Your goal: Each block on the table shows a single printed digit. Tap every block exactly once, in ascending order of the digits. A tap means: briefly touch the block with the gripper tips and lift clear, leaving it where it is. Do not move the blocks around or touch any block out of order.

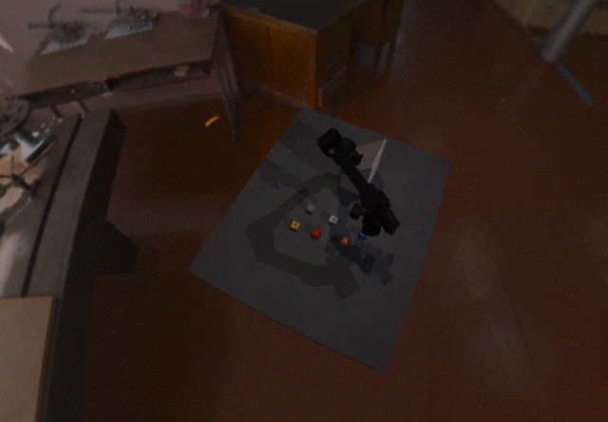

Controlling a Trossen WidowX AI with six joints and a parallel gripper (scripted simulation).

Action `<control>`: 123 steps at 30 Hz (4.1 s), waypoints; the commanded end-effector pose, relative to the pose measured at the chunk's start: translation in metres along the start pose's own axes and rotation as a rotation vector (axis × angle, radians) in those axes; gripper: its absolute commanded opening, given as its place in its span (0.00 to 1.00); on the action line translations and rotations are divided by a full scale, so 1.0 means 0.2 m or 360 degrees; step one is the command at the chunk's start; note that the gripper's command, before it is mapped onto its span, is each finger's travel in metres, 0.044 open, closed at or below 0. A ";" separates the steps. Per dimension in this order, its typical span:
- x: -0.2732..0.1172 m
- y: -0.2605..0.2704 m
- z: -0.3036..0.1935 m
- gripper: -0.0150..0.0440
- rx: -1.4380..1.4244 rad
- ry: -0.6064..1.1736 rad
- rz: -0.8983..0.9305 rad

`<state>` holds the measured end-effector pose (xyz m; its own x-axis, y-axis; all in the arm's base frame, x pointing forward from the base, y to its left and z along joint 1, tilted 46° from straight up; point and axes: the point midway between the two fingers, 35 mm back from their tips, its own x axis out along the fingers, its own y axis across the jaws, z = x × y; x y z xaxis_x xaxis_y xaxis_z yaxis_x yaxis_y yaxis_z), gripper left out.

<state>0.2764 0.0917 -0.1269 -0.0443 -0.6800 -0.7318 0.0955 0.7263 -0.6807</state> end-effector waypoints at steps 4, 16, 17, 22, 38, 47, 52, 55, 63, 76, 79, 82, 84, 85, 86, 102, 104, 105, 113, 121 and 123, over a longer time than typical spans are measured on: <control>0.29 -0.04 -0.05 0.29 -0.0017 0.0050 -0.0050; 0.34 -0.04 -0.05 0.29 -0.0017 0.0050 -0.0051; 0.35 -0.04 -0.05 0.29 -0.0017 0.0050 -0.0051; 0.39 -0.05 -0.05 0.29 -0.0017 0.0049 -0.0051; 0.29 -0.04 -0.05 0.29 -0.0017 0.0050 -0.0050; -0.10 -0.02 -0.04 0.29 -0.0018 0.0051 -0.0044; -0.11 -0.03 -0.04 0.29 -0.0018 0.0051 -0.0045; -0.13 -0.07 -0.02 0.29 -0.0005 0.0046 -0.0038; -0.20 -0.61 0.11 0.29 0.0056 0.0019 -0.0004; -0.16 -1.37 -0.04 0.29 -0.0022 0.0055 -0.0068; -0.16 -1.38 -0.05 0.29 -0.0023 0.0056 -0.0070; -0.03 -1.38 -0.04 0.29 -0.0023 0.0055 -0.0063; 0.13 -1.39 -0.05 0.29 -0.0023 0.0054 -0.0065; 0.20 -1.40 -0.05 0.29 -0.0023 0.0055 -0.0070; 0.24 -1.40 -0.06 0.29 -0.0023 0.0055 -0.0074; 0.33 -1.41 -0.07 0.29 -0.0023 0.0056 -0.0075; 0.35 -1.41 -0.07 0.29 -0.0023 0.0056 -0.0076; 0.36 -1.41 -0.07 0.29 -0.0023 0.0056 -0.0076; 0.40 -1.41 -0.07 0.29 -0.0023 0.0056 -0.0078; 0.25 -1.40 -0.06 0.29 -0.0023 0.0055 -0.0076; 0.24 -1.40 -0.06 0.29 -0.0023 0.0055 -0.0074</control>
<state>0.2345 -0.1463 0.0238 -0.0817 -0.7078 -0.7017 0.0735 0.6978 -0.7125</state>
